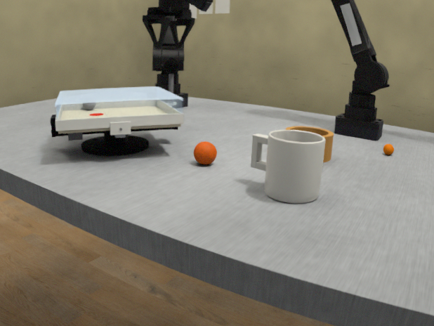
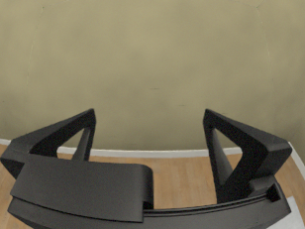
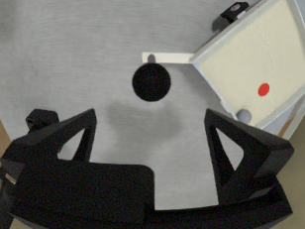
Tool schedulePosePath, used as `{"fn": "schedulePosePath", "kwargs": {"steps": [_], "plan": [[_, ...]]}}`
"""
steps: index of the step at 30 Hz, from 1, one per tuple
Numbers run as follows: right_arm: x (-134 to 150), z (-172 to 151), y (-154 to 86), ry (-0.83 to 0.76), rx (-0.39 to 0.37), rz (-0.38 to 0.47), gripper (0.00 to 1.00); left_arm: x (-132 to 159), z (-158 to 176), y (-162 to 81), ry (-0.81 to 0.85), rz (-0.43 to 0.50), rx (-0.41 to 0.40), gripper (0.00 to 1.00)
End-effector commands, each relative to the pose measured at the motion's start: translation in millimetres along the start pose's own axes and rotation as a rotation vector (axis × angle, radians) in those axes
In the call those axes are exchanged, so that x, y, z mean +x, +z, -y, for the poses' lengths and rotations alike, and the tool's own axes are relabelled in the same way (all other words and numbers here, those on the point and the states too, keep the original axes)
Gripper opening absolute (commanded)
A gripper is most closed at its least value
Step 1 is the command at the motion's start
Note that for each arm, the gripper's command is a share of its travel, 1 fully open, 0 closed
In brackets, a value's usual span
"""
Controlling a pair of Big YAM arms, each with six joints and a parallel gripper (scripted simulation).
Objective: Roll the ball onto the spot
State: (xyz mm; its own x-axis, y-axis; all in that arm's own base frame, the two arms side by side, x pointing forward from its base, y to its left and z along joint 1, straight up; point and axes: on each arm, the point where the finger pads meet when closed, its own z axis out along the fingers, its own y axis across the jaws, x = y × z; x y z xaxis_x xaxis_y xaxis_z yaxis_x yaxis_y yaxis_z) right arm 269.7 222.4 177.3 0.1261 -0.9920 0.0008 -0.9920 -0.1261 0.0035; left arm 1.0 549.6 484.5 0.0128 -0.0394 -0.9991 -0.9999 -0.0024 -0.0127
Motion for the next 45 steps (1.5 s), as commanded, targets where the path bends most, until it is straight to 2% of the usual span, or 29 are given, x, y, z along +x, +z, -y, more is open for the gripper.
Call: {"fn": "schedulePosePath", "kwargs": {"steps": [1, 2, 3, 14, 24, 45], "plan": [[-7, 16, -29, -0.01, 0.058, 0.033, 1.0, -16, -7, -5, 0.013, 0.039, -0.009, 1.0], [-7, 16, -29, -0.01, 0.058, 0.033, 1.0, -16, -7, -5, 0.013, 0.039, -0.009, 1.0], [-7, 16, -29, -0.01, 0.058, 0.033, 0.57, -16, -7, -5, 0.013, 0.039, -0.009, 1.0], [-9, 17, -27, -0.012, 0.06, 0.034, 0.57, -16, -7, -5, 0.013, 0.039, -0.009, 1.0], [-4, 4, 6, -0.017, 0.006, 0.001, 0.57, -16, -7, -5, 0.013, 0.039, -0.009, 1.0], [-9, 3, 16, -0.004, 0.005, 0.001, 0.57, -16, -7, -5, 0.013, 0.039, -0.009, 1.0]]}}
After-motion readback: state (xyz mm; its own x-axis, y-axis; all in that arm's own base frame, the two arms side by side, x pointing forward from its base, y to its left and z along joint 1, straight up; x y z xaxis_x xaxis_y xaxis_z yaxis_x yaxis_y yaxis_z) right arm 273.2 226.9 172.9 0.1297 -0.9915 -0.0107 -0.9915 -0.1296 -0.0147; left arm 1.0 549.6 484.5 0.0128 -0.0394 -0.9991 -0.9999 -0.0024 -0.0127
